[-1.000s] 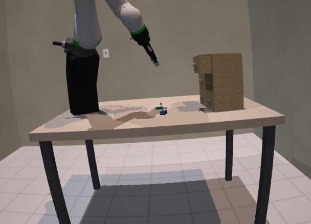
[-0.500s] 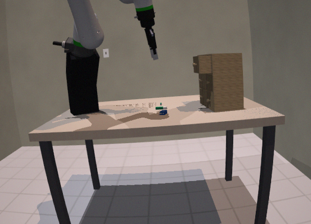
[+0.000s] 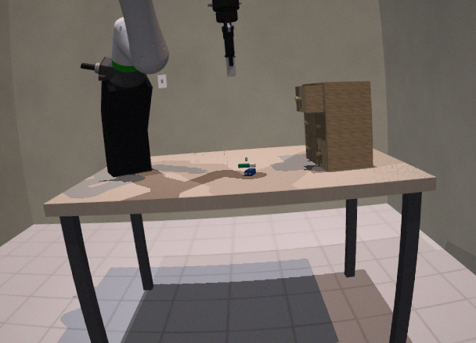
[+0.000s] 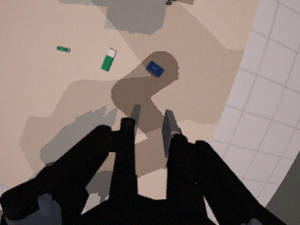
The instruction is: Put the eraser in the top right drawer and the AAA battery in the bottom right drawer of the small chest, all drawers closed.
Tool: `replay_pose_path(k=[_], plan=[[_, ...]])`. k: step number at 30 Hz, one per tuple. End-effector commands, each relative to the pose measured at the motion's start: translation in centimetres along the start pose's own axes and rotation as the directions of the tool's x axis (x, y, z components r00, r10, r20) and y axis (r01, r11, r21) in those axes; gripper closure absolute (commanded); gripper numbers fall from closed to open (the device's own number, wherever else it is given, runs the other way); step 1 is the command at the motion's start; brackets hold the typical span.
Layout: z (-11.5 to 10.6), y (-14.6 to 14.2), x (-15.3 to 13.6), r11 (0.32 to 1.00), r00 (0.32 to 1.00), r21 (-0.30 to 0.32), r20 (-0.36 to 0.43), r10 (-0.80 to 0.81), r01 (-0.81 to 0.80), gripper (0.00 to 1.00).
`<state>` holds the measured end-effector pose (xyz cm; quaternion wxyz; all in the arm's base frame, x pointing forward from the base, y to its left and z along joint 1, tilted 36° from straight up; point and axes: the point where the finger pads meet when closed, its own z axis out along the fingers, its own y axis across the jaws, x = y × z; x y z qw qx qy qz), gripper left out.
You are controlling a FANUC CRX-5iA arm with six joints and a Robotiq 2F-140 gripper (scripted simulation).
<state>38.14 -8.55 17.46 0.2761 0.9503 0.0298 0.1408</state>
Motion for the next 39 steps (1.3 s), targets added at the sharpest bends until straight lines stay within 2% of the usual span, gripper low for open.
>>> replay_pose_path(k=[1,12,14,16,18,20,21,23,24,26,27,30,31,33,34,36,37,39], plan=[[-0.1,0.0,-0.2,1.0,1.0,-0.01,0.007,0.003,-0.003,0.8],[0.0,0.1,0.0,1.0,1.0,-0.013,0.005,0.007,-0.007,0.8],[0.6,0.2,0.9,0.999,1.0,-0.034,-0.007,0.03,-0.03,0.8],[2.1,0.2,2.9,0.995,0.997,-0.072,-0.033,0.074,-0.076,0.8],[4.7,-0.2,5.5,0.985,0.99,-0.112,-0.071,0.124,-0.131,0.8],[4.7,-0.2,5.5,0.985,0.99,-0.112,-0.071,0.124,-0.131,0.8],[6.4,-0.7,6.8,0.98,0.985,-0.127,-0.09,0.146,-0.157,0.8],[6.4,-0.7,6.8,0.98,0.985,-0.127,-0.09,0.146,-0.157,0.8],[8.5,-1.5,7.9,0.975,0.981,-0.134,-0.106,0.165,-0.179,0.8],[8.5,-1.5,7.9,0.975,0.981,-0.134,-0.106,0.165,-0.179,0.8],[10.9,-2.6,8.8,0.971,0.976,-0.134,-0.116,0.182,-0.197,0.8],[10.9,-2.6,8.8,0.971,0.976,-0.134,-0.116,0.182,-0.197,0.8],[13.5,-4.0,9.2,0.97,0.973,-0.126,-0.118,0.196,-0.21,0.8],[13.5,-4.0,9.2,0.97,0.973,-0.126,-0.118,0.196,-0.21,0.8],[16.1,-5.6,9.2,0.969,0.972,-0.112,-0.113,0.208,-0.22,0.8],[16.1,-5.6,9.2,0.969,0.972,-0.112,-0.113,0.208,-0.22,0.8],[18.7,-7.2,8.8,0.969,0.971,-0.094,-0.099,0.219,-0.229,0.8],[18.7,-7.2,8.8,0.969,0.971,-0.094,-0.099,0.219,-0.229,0.8]])
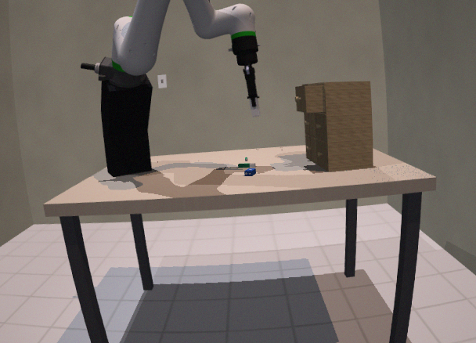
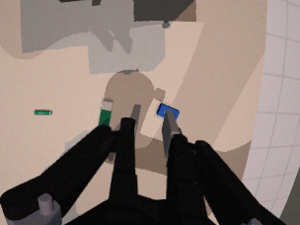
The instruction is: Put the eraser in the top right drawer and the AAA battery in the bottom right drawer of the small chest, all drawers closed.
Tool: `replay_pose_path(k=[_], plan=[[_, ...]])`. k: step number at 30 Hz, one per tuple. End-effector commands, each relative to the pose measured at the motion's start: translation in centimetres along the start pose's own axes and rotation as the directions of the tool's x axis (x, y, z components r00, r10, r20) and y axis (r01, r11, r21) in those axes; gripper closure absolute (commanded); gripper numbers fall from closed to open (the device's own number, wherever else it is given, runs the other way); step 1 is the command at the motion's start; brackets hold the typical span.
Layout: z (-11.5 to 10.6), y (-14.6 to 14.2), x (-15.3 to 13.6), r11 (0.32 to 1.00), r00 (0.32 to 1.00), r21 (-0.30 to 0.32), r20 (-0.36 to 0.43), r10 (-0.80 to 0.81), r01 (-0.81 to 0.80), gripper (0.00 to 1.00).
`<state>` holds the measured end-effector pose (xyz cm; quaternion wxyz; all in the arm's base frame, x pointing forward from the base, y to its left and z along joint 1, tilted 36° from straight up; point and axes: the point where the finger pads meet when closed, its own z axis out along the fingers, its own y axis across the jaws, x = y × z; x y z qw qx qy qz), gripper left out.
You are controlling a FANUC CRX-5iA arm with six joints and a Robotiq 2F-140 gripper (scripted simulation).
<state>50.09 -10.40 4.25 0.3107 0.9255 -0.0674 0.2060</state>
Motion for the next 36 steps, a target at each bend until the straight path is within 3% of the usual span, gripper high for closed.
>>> replay_pose_path(k=[1,3,4,7,9,12,36], plan=[[5.7,-3.7,-1.0,0.999,1.0,0.026,0.008,0.026,-0.026,0.8],[5.7,-3.7,-1.0,0.999,1.0,0.026,0.008,0.026,-0.026,0.8],[7.4,-5.2,-2.4,0.998,0.999,0.045,0.031,0.033,-0.034,0.8],[7.4,-5.2,-2.4,0.998,0.999,0.045,0.031,0.033,-0.034,0.8],[9.9,-7.3,-4.9,0.996,0.997,0.075,0.072,0.042,-0.047,0.8],[10.9,-8.3,-6.2,0.995,0.995,0.089,0.094,0.046,-0.054,0.8],[11.1,-8.5,-6.4,0.994,0.994,0.091,0.098,0.047,-0.056,0.77]])
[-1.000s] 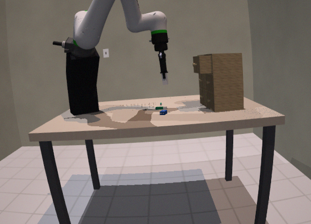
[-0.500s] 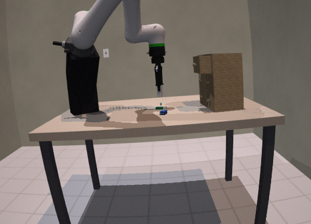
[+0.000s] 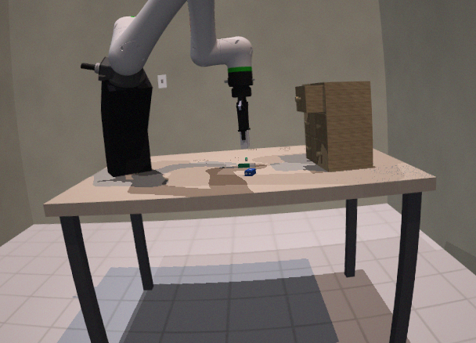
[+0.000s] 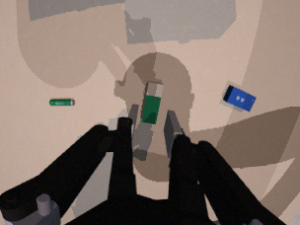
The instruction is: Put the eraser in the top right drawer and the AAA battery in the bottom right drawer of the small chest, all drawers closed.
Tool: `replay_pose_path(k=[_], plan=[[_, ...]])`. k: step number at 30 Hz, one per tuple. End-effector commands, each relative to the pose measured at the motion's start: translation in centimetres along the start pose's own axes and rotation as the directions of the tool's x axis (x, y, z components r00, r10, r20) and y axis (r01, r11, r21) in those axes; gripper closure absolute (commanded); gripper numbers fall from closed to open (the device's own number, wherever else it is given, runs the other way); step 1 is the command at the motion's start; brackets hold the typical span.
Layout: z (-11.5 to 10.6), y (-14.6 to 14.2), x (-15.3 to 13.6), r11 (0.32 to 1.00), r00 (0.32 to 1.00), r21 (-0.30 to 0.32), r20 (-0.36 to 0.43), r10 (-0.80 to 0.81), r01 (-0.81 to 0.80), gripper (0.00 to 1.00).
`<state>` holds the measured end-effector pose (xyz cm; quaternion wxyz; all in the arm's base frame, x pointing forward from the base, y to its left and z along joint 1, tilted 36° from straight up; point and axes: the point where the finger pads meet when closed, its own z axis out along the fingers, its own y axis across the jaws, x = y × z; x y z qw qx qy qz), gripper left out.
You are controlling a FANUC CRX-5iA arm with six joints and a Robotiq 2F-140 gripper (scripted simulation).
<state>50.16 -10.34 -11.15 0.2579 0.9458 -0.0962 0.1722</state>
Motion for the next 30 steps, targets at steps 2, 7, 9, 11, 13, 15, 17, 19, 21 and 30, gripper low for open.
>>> replay_pose_path(k=[2,7,9,11,13,15,17,19,21,30], plan=[[0.0,0.0,0.0,1.0,1.0,0.0,0.0,0.0,0.0,0.77],[0.2,0.0,0.0,1.0,1.0,-0.002,-0.001,0.001,-0.001,0.77],[0.5,0.0,0.0,1.0,1.0,-0.005,-0.002,0.001,-0.001,0.77],[0.8,0.0,0.0,1.0,1.0,-0.005,-0.003,0.001,-0.001,0.77],[1.3,0.0,0.0,1.0,1.0,-0.005,-0.003,0.001,-0.001,0.77],[1.8,0.0,0.0,1.0,1.0,-0.005,-0.003,0.001,-0.001,0.77],[2.3,0.0,0.0,1.0,1.0,-0.005,-0.003,0.001,-0.001,0.77],[2.9,0.0,0.0,1.0,1.0,-0.005,-0.003,0.001,-0.001,0.77],[3.2,0.0,0.0,1.0,1.0,-0.005,-0.003,0.001,-0.001,0.77],[5.0,0.1,0.1,1.0,1.0,-0.005,-0.003,0.001,-0.001,0.77]])
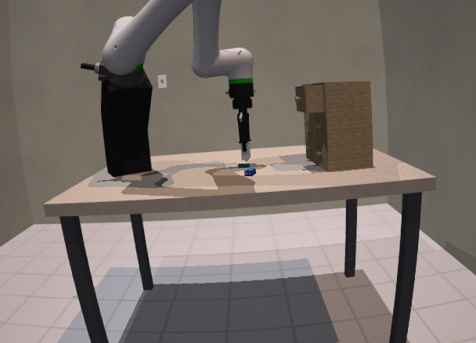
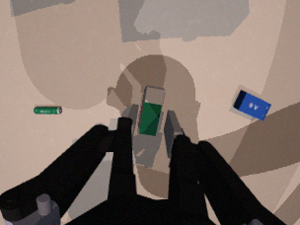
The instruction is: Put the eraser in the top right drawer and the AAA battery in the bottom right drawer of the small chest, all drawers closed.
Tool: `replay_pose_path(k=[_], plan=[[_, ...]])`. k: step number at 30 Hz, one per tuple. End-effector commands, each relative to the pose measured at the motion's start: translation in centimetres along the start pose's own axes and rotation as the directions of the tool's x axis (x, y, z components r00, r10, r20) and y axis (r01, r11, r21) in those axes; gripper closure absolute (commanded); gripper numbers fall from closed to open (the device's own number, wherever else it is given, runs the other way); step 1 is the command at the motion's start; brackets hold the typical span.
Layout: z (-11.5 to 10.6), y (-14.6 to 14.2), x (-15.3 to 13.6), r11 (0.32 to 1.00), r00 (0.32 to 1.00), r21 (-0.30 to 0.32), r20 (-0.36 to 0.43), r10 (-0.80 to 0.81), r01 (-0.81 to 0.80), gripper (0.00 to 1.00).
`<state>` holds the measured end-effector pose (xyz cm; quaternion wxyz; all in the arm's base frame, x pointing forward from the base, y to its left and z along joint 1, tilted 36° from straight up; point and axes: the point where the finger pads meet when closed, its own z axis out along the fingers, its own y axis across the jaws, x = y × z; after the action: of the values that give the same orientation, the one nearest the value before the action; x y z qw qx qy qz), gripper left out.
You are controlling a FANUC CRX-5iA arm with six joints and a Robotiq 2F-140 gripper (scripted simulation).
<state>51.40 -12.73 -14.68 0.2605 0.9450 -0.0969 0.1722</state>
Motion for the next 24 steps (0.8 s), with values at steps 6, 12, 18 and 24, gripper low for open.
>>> replay_pose_path(k=[6,12,18,24], plan=[[1.03,0.0,0.04,1.0,1.0,0.001,-0.002,0.0,0.0,0.77],[1.04,0.0,0.04,1.0,1.0,0.001,-0.002,0.0,0.0,0.77],[1.04,0.0,0.04,1.0,1.0,0.001,-0.002,0.0,0.0,0.77],[1.04,0.0,0.04,1.0,1.0,0.001,-0.002,0.0,0.0,0.77]])
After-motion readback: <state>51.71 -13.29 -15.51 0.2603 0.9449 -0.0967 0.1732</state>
